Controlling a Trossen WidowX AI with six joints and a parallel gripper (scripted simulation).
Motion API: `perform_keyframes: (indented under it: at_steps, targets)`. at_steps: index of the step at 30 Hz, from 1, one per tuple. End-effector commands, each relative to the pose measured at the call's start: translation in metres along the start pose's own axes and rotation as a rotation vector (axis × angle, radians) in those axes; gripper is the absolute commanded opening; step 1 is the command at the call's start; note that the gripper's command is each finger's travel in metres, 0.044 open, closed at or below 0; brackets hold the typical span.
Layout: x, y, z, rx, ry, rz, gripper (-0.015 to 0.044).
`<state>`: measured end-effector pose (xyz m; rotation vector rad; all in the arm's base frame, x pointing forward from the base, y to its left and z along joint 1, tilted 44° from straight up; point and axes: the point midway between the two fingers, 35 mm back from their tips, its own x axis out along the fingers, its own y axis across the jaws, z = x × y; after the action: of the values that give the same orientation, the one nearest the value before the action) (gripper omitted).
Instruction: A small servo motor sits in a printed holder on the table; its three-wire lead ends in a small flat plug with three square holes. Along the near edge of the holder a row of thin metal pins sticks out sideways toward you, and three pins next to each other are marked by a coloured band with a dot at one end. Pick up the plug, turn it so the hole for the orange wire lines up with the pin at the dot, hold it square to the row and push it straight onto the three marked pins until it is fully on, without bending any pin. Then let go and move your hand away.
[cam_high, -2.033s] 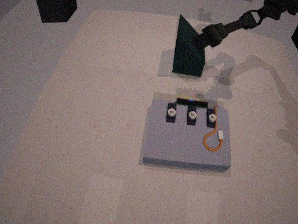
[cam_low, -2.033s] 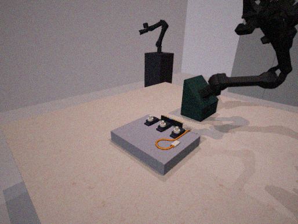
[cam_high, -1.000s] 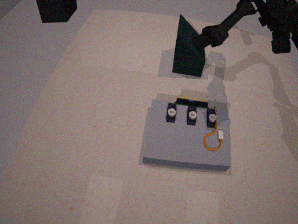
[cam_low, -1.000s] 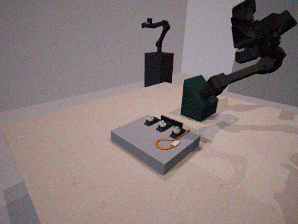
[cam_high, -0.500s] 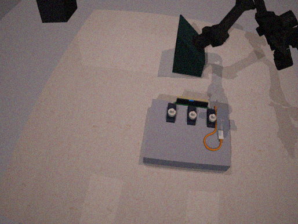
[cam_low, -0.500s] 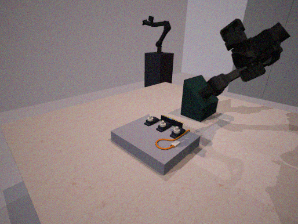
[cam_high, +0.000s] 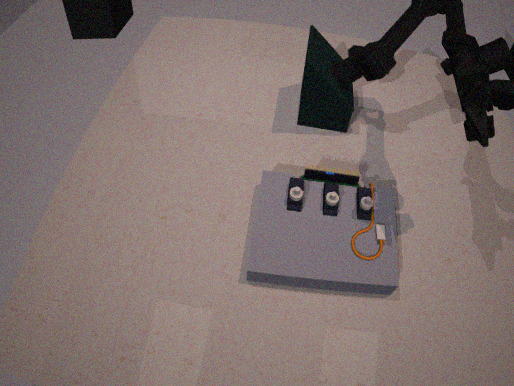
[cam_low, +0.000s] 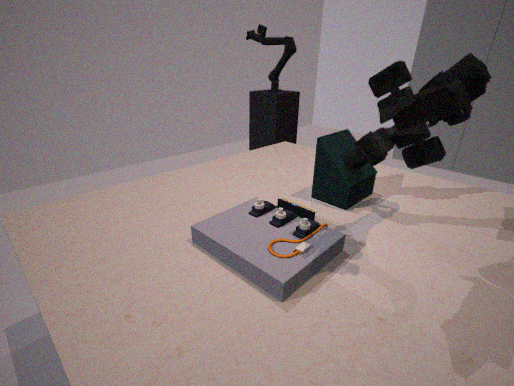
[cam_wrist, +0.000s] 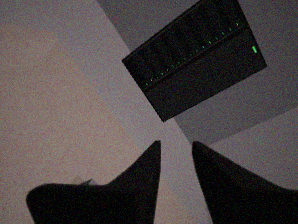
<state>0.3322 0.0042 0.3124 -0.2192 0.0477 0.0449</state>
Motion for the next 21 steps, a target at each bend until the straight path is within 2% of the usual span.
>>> perform_keyframes:
  at_steps: [1, 21]
  targets:
    - [0.011, 0.005, -0.006, -0.115, 0.05, 0.048, 0.0115]
    - [0.055, 0.03, -0.054, -0.694, 0.239, 0.375, 0.0115]
